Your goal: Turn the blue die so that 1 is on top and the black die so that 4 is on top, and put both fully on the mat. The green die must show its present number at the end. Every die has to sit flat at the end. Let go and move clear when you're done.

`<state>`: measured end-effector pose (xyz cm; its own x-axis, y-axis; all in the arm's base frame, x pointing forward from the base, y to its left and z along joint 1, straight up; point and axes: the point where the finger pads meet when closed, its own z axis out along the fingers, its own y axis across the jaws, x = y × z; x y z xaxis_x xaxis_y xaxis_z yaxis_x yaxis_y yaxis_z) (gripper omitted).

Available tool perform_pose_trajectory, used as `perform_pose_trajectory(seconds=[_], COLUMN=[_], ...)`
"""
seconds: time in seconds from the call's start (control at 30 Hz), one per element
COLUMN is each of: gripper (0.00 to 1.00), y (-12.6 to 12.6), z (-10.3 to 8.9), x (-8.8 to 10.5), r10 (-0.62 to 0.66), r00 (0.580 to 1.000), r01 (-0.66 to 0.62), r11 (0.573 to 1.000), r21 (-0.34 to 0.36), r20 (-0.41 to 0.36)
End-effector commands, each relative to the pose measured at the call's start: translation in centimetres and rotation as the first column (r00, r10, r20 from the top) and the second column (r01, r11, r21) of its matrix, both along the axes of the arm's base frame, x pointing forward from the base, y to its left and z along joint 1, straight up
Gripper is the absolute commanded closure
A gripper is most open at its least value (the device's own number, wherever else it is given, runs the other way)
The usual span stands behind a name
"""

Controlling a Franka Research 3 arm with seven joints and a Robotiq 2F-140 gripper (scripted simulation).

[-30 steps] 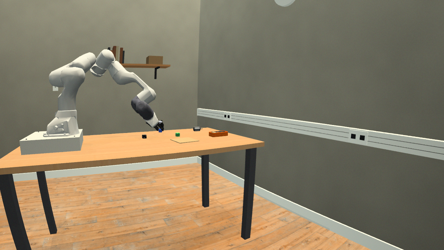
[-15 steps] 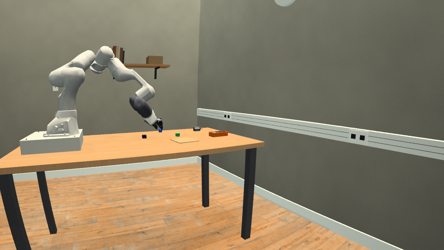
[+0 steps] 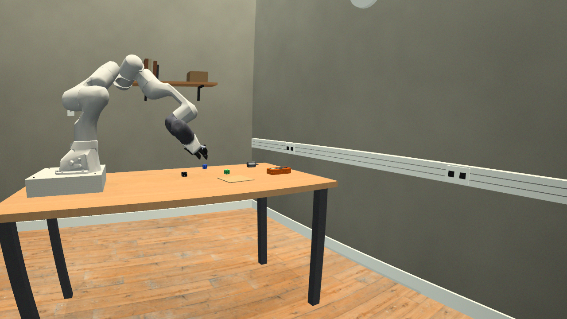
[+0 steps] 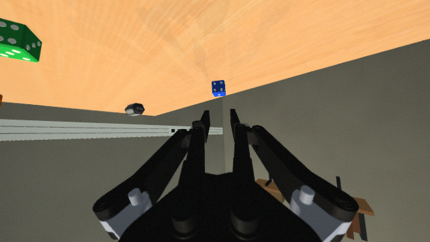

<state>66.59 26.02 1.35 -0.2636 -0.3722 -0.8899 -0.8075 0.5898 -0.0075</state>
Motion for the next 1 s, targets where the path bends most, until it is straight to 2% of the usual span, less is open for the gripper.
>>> perform_pose_trajectory(seconds=[0.0, 0.2, 0.53, 0.63, 0.73, 0.97], gripper=[0.68, 0.68, 0.68, 0.68, 0.68, 0.68], y=[-0.2, -0.2, 0.3, 2.1, 4.9, 6.7], z=[0.6, 2.5, 3.0, 3.9, 4.9, 5.1], x=[-0.3, -0.3, 0.2, 1.5, 2.5, 2.6], r10=[-0.002, -0.002, 0.014, 0.074, 0.178, 0.243], r00=[1.0, 1.0, 1.0, 0.996, 0.975, 0.946], r01=[0.002, 0.002, -0.014, -0.072, -0.171, -0.239], r11=[1.0, 1.0, 1.0, 0.997, 0.984, 0.97], r21=[-0.006, -0.006, 0.006, 0.039, 0.058, 0.044], r20=[-0.013, -0.013, -0.021, -0.054, -0.136, -0.216])
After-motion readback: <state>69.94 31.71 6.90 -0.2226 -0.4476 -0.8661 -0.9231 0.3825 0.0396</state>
